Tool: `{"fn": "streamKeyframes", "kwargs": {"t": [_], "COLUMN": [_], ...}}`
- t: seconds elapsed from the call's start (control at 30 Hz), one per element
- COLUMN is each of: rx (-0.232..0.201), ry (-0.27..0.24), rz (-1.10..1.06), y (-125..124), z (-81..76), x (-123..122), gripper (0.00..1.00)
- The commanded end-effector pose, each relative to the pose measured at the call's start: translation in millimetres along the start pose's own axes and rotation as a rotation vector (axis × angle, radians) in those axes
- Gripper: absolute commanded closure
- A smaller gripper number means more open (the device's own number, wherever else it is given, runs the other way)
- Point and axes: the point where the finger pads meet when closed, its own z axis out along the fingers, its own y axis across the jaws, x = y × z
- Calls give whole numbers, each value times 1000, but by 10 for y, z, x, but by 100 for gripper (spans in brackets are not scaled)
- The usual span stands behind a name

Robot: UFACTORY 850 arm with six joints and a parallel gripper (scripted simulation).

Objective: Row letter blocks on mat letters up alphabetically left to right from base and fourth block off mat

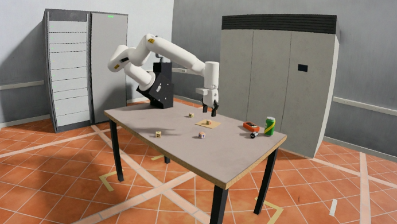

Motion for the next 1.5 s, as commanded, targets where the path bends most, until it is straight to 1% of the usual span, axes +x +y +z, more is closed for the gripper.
{"fn": "streamKeyframes", "kwargs": {"t": [0.0,1.37,1.43,1.47], "rx": [1,1,2,3], "ry": [-1,-1,1,2], "rz": [1,1,2,2], "y": [-16,-16,-14,-9], "z": [-11,-11,-9,-8], "x": [9,12,66,134], "gripper": [0,0,0,0]}}
